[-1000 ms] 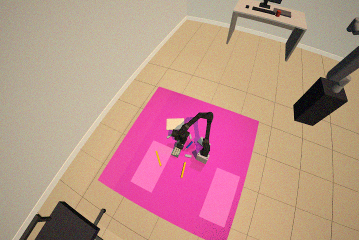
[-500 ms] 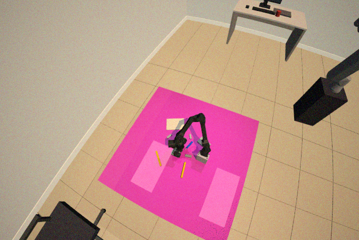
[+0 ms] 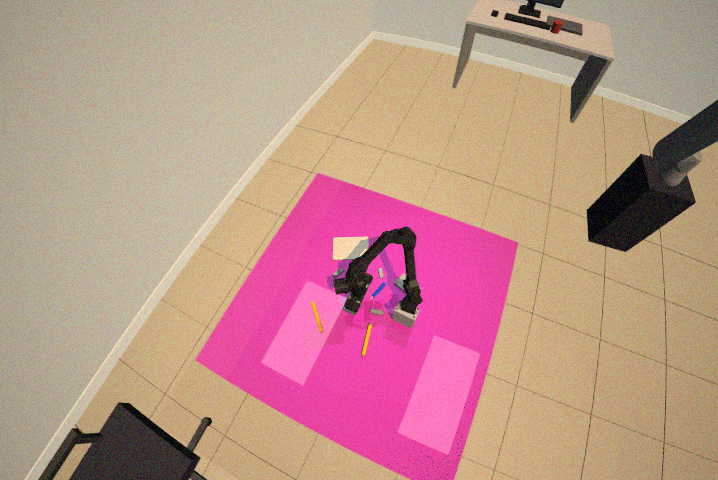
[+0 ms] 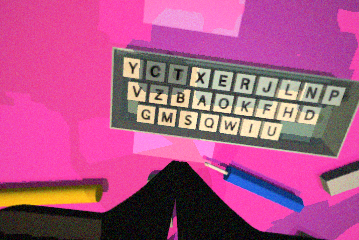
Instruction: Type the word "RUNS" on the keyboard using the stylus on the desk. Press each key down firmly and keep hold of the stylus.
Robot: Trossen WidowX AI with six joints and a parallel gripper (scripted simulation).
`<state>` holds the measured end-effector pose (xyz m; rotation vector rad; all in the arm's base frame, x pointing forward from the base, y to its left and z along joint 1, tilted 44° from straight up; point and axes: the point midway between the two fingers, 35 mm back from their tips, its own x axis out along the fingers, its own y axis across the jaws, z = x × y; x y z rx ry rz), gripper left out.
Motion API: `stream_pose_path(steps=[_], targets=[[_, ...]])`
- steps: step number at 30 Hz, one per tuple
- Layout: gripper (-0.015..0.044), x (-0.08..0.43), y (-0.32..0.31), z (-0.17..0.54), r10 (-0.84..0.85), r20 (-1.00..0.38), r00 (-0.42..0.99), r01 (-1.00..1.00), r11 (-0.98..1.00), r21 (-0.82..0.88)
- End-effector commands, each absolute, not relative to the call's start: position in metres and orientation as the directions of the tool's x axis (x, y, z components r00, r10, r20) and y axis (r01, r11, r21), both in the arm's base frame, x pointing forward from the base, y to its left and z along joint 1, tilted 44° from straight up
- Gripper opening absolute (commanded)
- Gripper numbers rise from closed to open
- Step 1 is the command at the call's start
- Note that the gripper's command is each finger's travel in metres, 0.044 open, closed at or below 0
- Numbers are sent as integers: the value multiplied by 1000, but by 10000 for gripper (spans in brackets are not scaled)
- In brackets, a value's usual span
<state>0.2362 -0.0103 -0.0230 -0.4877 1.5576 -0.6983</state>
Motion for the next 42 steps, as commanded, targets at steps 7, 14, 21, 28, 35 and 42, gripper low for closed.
stream_pose_path(steps=[7, 14, 21, 28, 35, 42], targets=[[0, 238, -7, -19, -674, -729, -120, 102, 722, -684], [26, 238, -7, -19, -675, -728, -118, 101, 721, -685], [0, 238, -7, -19, -675, -728, -118, 101, 721, -685], [79, 237, -8, -18, -671, -731, -120, 91, 726, -681], [150, 218, -43, 2, -520, -841, -149, -248, 843, -477], [150, 191, -72, 17, -371, -924, -87, -598, 762, -250]])
